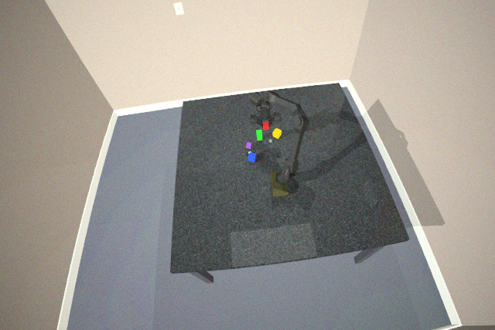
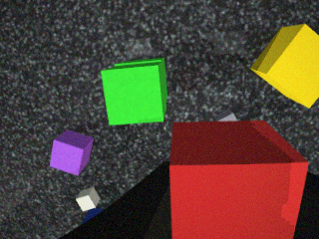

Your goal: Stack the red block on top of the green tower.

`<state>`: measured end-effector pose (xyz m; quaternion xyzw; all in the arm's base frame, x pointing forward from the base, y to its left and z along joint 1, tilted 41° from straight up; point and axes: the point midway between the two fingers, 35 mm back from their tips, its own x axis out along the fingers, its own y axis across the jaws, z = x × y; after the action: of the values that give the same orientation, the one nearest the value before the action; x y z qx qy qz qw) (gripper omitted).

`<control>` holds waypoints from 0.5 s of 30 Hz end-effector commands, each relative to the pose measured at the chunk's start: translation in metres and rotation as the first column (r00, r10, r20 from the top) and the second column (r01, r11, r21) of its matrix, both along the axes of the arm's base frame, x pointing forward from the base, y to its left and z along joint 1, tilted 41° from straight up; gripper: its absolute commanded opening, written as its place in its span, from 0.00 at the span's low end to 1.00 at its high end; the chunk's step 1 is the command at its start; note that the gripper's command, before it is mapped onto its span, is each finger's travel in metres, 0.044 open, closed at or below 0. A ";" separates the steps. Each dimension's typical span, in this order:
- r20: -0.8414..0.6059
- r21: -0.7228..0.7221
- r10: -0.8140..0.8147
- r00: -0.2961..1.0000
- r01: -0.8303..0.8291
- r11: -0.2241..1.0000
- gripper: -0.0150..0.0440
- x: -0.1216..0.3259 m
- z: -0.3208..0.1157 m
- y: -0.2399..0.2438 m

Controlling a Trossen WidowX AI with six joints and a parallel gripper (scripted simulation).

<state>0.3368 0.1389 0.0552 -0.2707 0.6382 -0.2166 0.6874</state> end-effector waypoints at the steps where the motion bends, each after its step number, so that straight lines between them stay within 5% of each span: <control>1: -0.002 0.002 -0.005 1.000 0.005 1.000 0.25 0.006 -0.015 0.013; 15: 0.002 0.001 -0.007 1.000 0.007 1.000 0.25 0.016 -0.044 0.020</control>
<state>0.3523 0.1655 0.0192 -0.2665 0.6359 -0.2179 0.6907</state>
